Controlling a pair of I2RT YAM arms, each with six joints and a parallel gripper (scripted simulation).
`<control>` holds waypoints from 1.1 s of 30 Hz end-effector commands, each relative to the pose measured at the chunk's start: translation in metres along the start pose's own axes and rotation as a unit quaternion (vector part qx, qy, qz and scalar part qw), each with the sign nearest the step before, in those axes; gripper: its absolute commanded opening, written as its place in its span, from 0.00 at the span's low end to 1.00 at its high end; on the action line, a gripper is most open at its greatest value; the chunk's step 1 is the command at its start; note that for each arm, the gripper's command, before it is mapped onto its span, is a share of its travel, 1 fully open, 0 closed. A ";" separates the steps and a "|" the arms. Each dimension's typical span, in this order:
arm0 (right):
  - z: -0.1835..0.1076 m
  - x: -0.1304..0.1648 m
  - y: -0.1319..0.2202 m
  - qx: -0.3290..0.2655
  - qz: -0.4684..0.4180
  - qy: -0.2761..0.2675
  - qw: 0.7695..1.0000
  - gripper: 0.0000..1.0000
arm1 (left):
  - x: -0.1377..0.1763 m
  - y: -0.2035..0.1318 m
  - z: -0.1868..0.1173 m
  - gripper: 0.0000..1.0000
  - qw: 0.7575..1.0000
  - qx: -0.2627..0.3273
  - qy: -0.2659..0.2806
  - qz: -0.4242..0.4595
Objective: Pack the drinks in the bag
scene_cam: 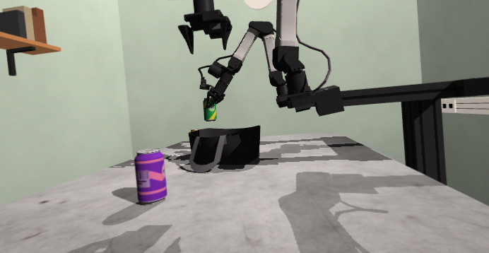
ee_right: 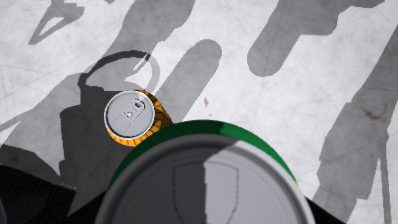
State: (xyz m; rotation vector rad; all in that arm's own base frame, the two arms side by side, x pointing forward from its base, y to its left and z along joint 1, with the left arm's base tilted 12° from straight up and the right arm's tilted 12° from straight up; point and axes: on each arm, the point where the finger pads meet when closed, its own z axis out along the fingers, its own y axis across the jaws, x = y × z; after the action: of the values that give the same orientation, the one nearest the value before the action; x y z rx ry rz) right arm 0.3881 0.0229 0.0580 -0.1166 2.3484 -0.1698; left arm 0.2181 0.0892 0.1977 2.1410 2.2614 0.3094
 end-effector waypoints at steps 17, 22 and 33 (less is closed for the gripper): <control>-0.011 -0.033 0.004 0.002 0.013 -0.067 0.998 0.70 | -0.001 0.003 -0.002 1.00 1.000 -0.010 -0.002 0.002; -0.011 -0.024 0.008 0.009 0.021 -0.057 0.998 0.70 | -0.001 0.003 -0.002 1.00 1.000 -0.010 -0.002 0.002; -0.005 -0.019 0.038 0.008 0.022 -0.044 0.999 0.70 | -0.001 0.003 -0.002 1.00 1.000 -0.010 -0.002 0.002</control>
State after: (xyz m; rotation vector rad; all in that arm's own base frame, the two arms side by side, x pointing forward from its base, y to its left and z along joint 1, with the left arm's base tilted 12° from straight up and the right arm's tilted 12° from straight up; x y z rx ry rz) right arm 0.3811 0.0533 0.0531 -0.1202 2.3387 -0.1658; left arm 0.2181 0.0892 0.1977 2.1410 2.2614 0.3094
